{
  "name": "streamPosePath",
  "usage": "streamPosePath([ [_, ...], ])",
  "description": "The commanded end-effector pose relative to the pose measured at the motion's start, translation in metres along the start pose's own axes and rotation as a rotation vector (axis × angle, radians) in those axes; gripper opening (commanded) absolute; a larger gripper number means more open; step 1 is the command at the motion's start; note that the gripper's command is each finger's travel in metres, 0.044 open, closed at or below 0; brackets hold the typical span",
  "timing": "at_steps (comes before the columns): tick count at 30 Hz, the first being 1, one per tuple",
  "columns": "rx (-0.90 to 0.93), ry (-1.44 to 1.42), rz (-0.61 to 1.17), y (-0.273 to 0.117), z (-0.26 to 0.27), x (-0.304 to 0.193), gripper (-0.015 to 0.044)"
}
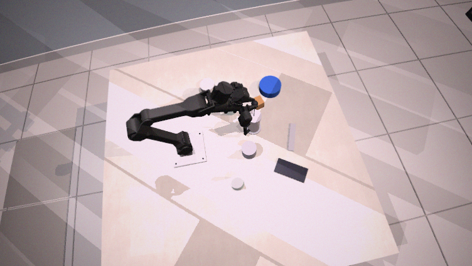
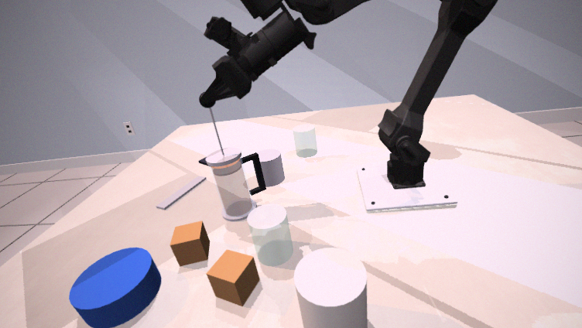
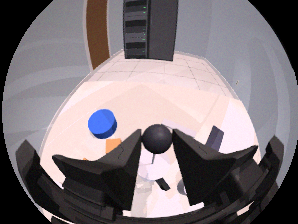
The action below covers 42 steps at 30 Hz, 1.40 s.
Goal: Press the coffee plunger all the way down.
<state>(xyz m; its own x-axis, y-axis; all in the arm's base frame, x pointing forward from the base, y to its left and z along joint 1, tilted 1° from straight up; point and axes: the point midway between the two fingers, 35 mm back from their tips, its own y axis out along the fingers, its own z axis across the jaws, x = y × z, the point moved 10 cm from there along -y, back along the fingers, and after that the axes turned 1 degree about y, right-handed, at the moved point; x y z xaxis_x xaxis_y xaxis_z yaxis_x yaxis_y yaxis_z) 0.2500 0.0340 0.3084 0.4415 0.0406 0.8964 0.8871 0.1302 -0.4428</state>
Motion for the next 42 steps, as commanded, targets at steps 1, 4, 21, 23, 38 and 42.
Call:
streamPosePath([
  [1,-0.001,0.000,0.023,0.007,0.000,-0.010,0.0120],
  [4,-0.001,0.000,0.023,0.010,0.000,-0.014,0.0120],
  [21,-0.001,0.000,0.022,0.026,-0.001,-0.037,0.0120],
  [23,-0.001,0.000,0.022,0.028,-0.001,-0.040,0.0120],
  [38,-0.001,0.000,0.022,0.042,-0.001,-0.060,0.0120],
  [42,-0.001,0.000,0.022,0.046,-0.001,-0.065,0.0120],
])
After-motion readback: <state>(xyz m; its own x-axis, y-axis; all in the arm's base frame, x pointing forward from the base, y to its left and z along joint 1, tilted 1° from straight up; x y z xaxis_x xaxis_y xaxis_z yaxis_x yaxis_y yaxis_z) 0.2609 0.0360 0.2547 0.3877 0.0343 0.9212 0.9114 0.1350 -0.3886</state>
